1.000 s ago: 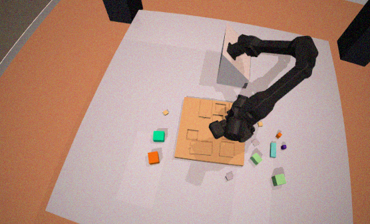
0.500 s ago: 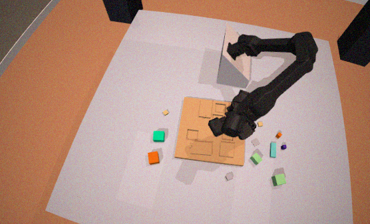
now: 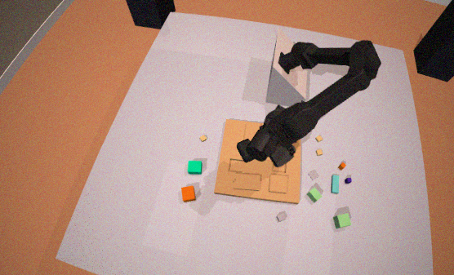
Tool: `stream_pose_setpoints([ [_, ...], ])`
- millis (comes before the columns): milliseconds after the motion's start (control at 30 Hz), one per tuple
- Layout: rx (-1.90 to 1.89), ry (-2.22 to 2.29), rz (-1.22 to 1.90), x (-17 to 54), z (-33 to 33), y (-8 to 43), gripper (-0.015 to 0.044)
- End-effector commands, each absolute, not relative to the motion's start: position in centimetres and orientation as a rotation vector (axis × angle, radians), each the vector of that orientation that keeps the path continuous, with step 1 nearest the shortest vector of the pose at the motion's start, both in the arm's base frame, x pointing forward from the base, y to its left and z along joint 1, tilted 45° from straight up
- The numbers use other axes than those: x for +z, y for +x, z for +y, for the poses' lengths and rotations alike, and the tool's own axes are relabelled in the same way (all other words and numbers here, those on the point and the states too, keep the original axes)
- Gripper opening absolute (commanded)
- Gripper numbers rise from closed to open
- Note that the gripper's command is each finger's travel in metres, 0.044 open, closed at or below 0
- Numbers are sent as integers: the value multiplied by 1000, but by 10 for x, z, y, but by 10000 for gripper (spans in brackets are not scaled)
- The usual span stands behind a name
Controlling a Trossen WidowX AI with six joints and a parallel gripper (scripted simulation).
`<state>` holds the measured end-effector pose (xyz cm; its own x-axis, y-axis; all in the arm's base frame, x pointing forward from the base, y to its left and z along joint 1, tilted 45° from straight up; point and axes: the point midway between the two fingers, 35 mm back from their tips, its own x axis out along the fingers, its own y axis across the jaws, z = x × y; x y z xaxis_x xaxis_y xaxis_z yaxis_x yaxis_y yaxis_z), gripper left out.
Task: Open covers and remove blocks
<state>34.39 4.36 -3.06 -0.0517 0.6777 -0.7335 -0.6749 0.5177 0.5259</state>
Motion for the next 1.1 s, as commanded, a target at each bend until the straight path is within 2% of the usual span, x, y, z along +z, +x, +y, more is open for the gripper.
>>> stream_pose_setpoints([
  [0, 1089, -10, 1194, -39, 31, 346, 80],
  [1067, 1073, -25, 1214, -117, -65, 320, 80],
])
